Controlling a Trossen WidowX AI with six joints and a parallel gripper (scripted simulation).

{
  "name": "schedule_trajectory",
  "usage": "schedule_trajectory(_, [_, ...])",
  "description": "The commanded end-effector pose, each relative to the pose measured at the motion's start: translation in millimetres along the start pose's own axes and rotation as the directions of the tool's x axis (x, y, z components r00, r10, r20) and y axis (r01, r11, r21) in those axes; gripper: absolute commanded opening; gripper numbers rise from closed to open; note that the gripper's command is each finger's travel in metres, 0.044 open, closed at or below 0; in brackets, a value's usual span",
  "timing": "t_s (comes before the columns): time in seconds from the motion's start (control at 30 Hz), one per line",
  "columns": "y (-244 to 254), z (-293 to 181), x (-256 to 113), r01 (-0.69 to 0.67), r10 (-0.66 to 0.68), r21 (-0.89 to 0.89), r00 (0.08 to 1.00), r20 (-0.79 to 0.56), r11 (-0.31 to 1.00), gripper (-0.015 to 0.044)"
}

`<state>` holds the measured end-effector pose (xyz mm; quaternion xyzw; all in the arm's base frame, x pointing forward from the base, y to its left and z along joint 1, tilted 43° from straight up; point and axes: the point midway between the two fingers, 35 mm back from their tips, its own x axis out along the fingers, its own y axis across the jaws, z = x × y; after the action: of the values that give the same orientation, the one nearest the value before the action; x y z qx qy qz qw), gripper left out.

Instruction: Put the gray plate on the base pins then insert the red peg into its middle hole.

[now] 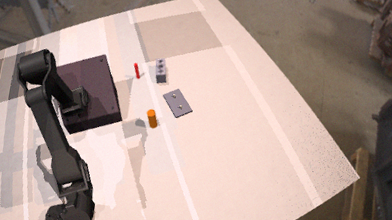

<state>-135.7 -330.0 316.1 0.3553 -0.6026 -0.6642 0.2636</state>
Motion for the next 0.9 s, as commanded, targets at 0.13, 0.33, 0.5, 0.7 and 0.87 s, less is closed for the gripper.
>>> schedule_trajectory(0.13, [-35,-121,-24,0.041,-0.166,-0.395,0.943,-0.289,0.918,0.044])
schedule_trajectory(0.33, [-66,-196,-73,-0.059,-0.283,-0.59,0.836,-0.47,0.805,0.044])
schedule_trajectory(0.5, [-94,-235,-104,-0.169,-0.381,-0.734,0.766,-0.518,0.658,0.044])
schedule_trajectory(0.7, [-139,-279,-156,-0.399,-0.502,-0.834,0.668,-0.549,0.382,0.044])
schedule_trajectory(0.87, [-171,-301,-196,-0.568,-0.575,-0.803,0.603,-0.554,0.178,0.044])
